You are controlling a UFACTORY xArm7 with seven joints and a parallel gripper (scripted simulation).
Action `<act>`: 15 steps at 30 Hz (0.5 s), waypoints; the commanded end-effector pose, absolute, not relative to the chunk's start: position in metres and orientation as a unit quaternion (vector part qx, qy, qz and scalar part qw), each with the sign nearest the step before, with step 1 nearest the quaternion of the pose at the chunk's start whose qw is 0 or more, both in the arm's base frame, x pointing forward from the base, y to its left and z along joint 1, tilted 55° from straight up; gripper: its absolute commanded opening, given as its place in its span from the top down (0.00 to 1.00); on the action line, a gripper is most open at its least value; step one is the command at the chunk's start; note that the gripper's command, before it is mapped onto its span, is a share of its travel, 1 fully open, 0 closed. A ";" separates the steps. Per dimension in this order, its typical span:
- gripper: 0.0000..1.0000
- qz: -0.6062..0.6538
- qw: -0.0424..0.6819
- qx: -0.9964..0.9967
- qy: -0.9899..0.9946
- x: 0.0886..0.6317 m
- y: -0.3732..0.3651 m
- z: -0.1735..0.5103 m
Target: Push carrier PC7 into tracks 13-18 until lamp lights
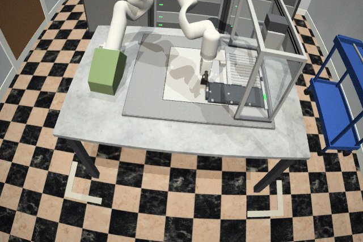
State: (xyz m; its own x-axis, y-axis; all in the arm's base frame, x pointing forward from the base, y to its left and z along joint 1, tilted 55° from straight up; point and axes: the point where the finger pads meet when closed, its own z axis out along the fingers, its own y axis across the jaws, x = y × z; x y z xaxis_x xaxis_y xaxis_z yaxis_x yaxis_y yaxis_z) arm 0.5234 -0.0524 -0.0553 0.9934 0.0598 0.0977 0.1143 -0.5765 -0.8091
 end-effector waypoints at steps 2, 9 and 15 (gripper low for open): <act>0.18 -0.032 0.456 -0.888 -0.048 0.524 -0.063 -0.050; 0.18 -0.032 0.456 -0.888 -0.048 0.524 -0.071 -0.044; 0.18 -0.032 0.456 -0.888 -0.048 0.524 -0.078 -0.039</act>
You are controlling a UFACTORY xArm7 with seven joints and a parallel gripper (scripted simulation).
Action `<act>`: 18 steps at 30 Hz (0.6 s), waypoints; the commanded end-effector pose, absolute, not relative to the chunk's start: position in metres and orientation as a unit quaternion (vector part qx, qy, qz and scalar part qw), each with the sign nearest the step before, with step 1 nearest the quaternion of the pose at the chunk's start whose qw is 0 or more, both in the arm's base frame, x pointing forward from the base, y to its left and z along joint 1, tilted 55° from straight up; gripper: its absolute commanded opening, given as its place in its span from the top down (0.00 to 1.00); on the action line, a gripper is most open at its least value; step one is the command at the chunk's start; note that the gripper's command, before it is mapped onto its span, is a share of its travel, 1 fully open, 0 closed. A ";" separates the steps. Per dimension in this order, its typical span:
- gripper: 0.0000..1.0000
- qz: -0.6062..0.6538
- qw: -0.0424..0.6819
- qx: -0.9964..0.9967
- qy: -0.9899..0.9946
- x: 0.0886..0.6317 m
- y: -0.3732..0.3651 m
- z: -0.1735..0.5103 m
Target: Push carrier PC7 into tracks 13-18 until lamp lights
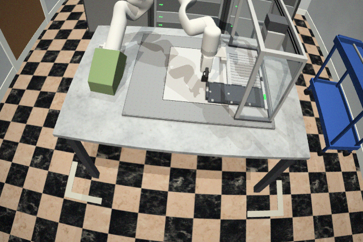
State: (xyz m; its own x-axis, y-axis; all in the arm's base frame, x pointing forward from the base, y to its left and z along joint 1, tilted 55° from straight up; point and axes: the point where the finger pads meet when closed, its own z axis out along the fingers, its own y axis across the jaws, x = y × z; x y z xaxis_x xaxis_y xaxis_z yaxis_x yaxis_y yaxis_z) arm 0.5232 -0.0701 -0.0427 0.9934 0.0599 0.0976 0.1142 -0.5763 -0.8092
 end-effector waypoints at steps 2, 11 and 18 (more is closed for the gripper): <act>0.18 -0.032 0.456 -0.888 -0.048 0.524 -0.080 -0.037; 0.18 -0.032 0.456 -0.888 -0.048 0.524 -0.091 -0.029; 0.18 -0.032 0.456 -0.888 -0.048 0.524 -0.099 -0.023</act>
